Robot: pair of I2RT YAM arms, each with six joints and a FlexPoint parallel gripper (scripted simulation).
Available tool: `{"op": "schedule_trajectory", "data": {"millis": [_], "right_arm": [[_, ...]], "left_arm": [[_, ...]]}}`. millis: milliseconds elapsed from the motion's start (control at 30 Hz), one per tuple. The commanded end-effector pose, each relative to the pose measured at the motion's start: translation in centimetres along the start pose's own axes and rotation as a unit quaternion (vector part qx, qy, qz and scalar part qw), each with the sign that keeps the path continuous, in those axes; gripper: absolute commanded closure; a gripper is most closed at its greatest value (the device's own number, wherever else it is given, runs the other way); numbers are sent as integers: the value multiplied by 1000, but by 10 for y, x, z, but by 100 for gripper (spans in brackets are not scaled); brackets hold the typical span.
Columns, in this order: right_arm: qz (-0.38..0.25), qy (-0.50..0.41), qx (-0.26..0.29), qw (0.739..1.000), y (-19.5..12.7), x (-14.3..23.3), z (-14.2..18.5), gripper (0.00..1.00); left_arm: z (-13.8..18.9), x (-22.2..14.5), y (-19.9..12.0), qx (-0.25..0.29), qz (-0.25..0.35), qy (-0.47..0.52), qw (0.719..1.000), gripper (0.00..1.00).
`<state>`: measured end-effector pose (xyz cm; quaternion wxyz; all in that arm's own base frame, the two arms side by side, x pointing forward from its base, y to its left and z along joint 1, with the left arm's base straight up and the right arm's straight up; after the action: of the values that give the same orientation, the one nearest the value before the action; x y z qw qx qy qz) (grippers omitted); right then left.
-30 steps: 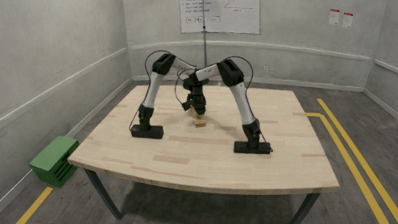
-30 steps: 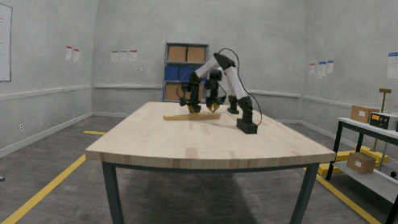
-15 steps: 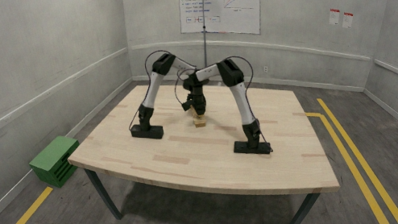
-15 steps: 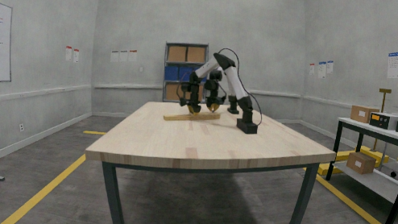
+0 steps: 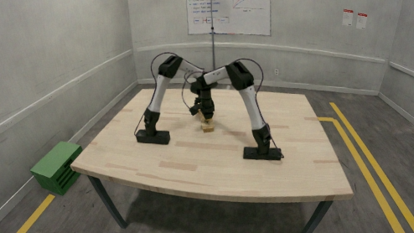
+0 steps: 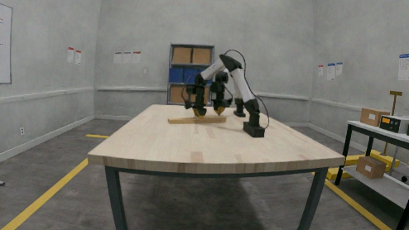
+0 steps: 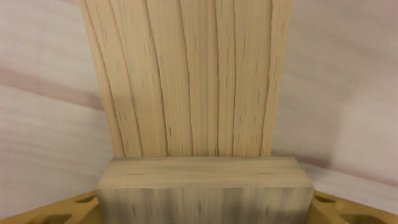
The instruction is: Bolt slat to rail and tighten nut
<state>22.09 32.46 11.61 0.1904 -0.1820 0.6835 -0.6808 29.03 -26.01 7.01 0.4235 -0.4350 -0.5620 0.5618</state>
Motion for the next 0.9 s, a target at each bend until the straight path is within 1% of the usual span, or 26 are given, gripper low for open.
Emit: {"op": "schedule_trajectory", "data": {"millis": [0,700,867], "right_arm": [[12,1,-4,1000,-4,-4,0,86],[12,5,-4,1000,-4,-4,0,86],[11,90,-5,996,-4,-4,0,86]], "left_arm": [[-1,-2,-5,-4,7,0,1000,33],[-1,-2,-5,-4,7,0,1000,33],[-1,-2,-5,-4,7,0,1000,33]]}}
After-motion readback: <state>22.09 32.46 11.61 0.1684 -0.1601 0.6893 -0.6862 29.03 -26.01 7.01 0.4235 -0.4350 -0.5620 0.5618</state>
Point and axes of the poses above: on each arm, the point where the finger pads meet when closed, its own y axis out along the fingers, its own x axis across the jaws, z = x × y, the point moved 7 cm from there along -y, back along the fingers
